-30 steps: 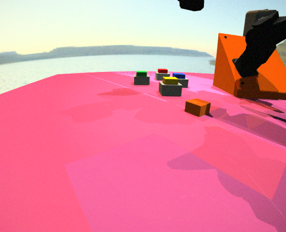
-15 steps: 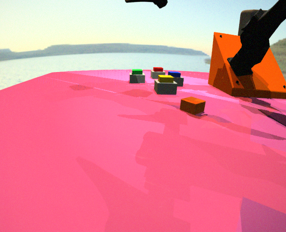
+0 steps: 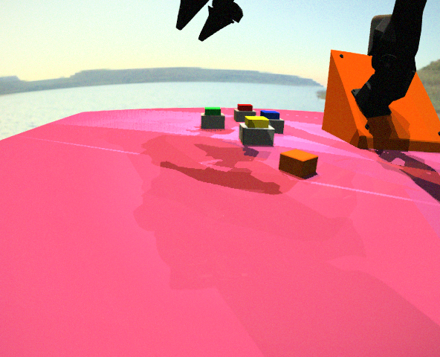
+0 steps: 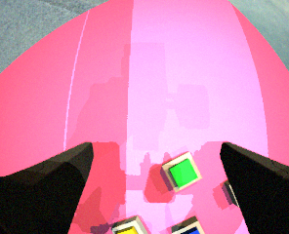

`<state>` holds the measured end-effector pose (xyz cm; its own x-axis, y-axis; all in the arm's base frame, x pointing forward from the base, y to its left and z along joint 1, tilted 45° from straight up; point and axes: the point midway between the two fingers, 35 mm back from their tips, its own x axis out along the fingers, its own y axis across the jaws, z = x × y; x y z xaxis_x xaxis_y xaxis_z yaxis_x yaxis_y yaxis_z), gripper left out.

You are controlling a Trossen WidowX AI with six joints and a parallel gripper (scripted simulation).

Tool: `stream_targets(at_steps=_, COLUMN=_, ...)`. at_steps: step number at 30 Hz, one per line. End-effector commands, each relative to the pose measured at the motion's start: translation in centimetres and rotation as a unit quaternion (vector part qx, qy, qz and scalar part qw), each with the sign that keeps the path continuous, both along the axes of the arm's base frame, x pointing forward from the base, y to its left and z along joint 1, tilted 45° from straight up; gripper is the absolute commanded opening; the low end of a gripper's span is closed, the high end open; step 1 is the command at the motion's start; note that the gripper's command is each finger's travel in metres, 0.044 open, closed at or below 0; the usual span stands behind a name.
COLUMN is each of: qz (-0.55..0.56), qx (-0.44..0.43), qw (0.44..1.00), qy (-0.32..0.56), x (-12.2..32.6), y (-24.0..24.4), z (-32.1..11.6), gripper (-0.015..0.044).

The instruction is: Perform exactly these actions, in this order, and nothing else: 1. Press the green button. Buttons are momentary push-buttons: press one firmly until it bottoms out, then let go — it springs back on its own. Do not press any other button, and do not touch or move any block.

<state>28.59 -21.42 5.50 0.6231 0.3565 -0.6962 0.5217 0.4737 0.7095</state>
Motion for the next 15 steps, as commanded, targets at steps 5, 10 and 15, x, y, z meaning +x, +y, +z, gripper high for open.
stream_targets(at_steps=5, qz=0.363, qx=0.006, qw=0.931, qy=0.027, x=-2.12, y=2.43, z=-5.18, gripper=0.04)
stream_targets(at_steps=10, qz=0.363, qx=0.006, qw=0.931, qy=0.027, x=-2.12, y=2.43, z=-5.18, gripper=0.04)
stream_targets(at_steps=15, qz=0.363, qx=0.006, qw=0.931, qy=0.027, x=-2.12, y=2.43, z=-5.18, gripper=0.04)
